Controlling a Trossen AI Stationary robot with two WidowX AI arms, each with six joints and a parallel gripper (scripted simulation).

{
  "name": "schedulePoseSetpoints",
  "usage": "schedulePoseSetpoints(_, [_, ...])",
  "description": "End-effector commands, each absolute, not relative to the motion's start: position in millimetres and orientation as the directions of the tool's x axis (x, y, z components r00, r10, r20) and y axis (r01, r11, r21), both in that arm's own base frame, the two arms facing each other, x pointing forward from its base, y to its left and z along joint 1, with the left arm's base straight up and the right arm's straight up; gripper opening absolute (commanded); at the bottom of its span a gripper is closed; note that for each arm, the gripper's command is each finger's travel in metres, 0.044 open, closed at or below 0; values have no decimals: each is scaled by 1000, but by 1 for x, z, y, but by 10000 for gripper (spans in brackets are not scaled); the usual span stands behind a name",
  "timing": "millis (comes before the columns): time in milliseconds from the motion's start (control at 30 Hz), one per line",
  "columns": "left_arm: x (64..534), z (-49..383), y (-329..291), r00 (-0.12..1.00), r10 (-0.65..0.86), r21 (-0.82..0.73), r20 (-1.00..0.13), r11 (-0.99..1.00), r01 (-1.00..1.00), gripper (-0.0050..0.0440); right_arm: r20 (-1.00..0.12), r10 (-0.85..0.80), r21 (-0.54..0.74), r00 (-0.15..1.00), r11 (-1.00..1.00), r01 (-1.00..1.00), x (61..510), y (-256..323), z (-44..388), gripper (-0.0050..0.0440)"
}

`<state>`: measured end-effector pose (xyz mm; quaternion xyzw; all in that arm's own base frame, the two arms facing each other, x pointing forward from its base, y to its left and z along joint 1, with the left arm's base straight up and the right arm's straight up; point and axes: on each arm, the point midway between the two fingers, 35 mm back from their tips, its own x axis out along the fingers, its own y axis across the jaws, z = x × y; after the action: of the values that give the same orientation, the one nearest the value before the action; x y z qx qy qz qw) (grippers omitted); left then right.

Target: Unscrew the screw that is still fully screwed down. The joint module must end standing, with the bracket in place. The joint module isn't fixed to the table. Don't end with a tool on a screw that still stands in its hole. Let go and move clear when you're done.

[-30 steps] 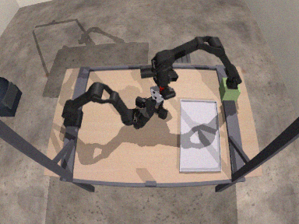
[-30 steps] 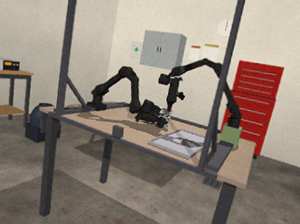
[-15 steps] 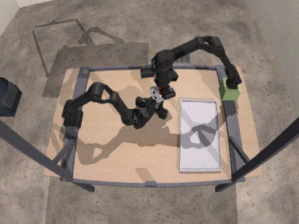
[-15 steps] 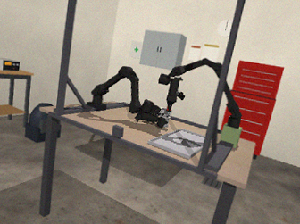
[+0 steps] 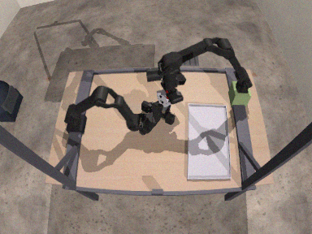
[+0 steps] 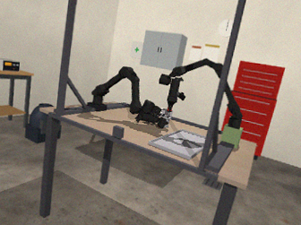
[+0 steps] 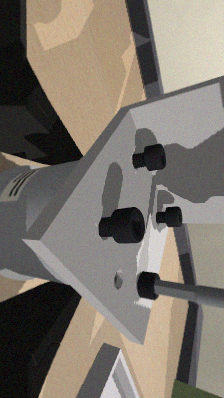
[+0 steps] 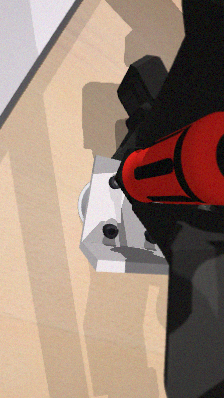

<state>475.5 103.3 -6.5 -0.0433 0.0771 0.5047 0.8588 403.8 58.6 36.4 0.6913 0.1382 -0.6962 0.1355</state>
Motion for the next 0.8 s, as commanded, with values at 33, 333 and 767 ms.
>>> schedulePoseSetpoints(33, [480,4,105,481,861,-22,-163,484,-875,245,-999,7,8,37,-926,378,410,59,52,130])
schedulePoseSetpoints(333, [480,4,105,481,861,-22,-163,484,-875,245,-999,4,17,55,-926,376,413,60,57,130])
schedulePoseSetpoints(767, [480,4,105,481,861,-22,-163,484,-875,245,-999,5,10,38,-926,378,410,59,52,130])
